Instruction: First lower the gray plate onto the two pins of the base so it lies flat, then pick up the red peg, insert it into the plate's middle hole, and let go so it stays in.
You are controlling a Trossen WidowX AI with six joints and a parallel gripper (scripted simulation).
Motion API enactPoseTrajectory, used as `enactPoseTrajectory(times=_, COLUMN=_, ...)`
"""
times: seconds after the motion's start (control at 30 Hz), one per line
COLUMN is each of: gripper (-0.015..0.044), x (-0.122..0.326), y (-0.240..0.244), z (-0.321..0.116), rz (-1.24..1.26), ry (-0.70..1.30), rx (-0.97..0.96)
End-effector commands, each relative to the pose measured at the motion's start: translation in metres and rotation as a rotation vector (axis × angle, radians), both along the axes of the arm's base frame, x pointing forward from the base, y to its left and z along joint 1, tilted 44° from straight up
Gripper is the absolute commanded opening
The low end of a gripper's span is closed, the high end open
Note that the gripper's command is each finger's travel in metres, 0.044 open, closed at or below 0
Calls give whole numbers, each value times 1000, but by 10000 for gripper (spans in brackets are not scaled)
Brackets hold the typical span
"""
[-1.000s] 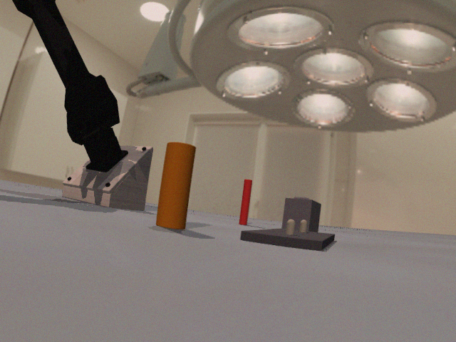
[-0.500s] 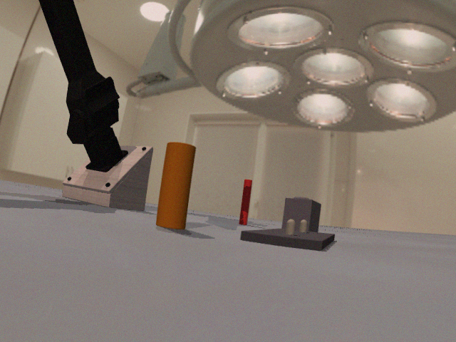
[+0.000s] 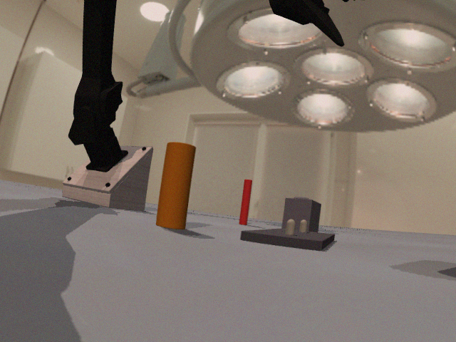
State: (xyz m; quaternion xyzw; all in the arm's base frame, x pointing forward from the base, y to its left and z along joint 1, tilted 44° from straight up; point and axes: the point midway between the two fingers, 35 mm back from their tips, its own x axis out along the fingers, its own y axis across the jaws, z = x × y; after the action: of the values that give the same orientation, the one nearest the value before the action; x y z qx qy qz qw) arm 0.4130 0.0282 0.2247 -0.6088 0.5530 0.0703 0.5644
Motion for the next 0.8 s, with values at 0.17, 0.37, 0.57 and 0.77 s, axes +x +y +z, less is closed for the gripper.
enactPoseTrajectory(times=0.17, gripper=440, x=-31, y=80, z=-126, rz=110, ry=351, rx=-58)
enactPoseTrajectory(times=0.37, gripper=440, x=-71, y=123, z=-200, rz=169, ry=572, rx=-164)
enactPoseTrajectory(times=0.57, gripper=440, x=-75, y=120, z=-214, rz=174, ry=594, rx=-178)
enactPoseTrajectory(times=0.77, gripper=440, x=-73, y=81, z=-254, rz=173, ry=593, rx=-180)
